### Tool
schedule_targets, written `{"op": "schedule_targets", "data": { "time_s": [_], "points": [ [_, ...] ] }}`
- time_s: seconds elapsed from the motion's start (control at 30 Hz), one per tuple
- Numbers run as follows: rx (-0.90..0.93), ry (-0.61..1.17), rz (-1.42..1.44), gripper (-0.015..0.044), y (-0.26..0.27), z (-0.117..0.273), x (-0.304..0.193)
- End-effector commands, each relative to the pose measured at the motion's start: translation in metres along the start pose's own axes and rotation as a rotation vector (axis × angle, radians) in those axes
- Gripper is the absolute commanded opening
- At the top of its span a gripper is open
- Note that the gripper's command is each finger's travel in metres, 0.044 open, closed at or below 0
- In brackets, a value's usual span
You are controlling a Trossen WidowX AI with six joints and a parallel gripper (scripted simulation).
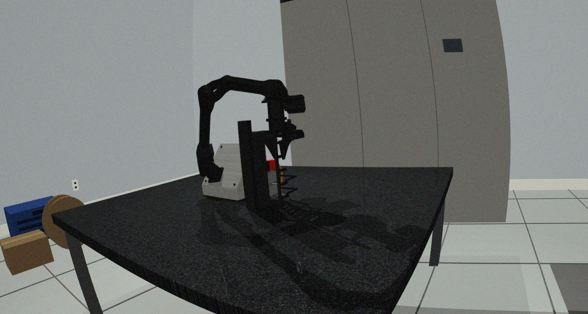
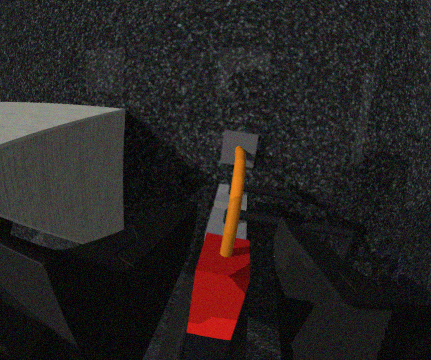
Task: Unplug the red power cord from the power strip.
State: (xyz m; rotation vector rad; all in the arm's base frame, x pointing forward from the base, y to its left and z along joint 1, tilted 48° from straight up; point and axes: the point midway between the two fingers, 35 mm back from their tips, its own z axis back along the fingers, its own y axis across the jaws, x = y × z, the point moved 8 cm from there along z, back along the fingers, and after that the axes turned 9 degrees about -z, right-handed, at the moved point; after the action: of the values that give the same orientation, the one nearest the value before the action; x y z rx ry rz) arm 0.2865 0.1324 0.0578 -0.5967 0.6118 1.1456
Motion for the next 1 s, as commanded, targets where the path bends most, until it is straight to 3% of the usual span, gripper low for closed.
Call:
{"op": "schedule_targets", "data": {
  "time_s": [0.0, 0.97],
  "points": [
    [-0.005, 0.003, 0.006, 0.0160, 0.000, 0.004, 0.000],
    [-0.008, 0.008, 0.013, 0.0160, -0.003, 0.009, -0.035]
  ]
}}
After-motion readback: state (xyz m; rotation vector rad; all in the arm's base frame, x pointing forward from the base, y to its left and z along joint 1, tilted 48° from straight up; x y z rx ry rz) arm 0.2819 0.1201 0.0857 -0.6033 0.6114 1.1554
